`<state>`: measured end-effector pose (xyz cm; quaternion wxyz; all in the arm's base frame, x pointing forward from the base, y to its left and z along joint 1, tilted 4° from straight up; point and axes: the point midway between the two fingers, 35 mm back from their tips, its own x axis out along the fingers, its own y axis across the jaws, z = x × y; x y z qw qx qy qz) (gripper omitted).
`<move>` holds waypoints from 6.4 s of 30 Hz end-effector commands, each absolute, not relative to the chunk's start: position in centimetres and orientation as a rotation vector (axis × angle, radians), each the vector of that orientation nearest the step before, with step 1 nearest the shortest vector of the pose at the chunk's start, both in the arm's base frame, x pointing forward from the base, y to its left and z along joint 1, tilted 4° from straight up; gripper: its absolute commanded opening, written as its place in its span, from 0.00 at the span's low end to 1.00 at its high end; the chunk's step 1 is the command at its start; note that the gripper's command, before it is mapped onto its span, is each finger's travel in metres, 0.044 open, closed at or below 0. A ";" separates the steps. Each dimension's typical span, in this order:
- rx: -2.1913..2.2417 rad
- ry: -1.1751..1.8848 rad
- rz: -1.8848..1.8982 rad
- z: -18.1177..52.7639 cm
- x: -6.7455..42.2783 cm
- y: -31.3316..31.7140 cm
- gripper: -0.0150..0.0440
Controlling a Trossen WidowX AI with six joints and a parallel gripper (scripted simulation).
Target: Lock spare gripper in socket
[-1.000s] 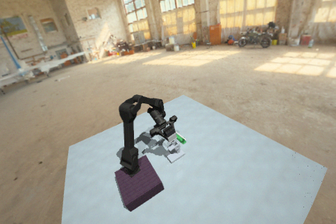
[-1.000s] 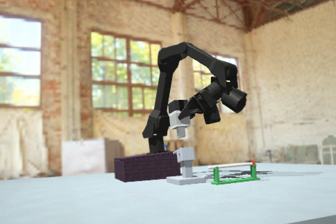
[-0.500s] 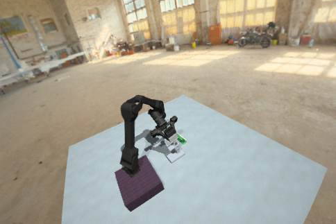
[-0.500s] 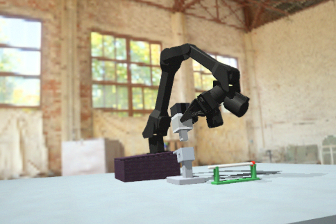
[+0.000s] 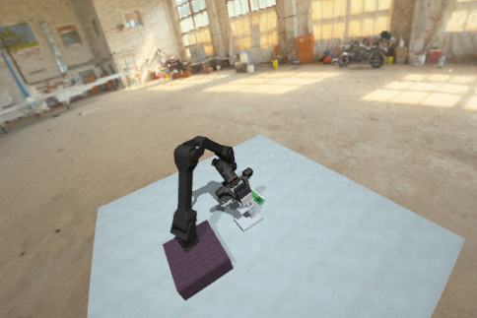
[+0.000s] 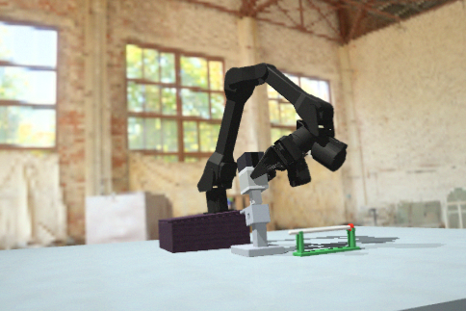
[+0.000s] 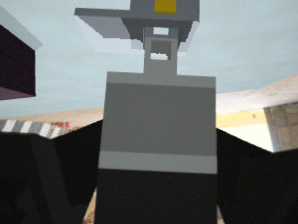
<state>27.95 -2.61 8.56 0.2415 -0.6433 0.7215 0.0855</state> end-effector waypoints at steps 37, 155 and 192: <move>-1.765 1.974 0.230 5.2 28.5 -3.0 0.30; -1.363 1.485 0.960 8.6 40.1 4.5 0.56; -1.364 1.485 0.960 -1.7 40.4 4.1 0.56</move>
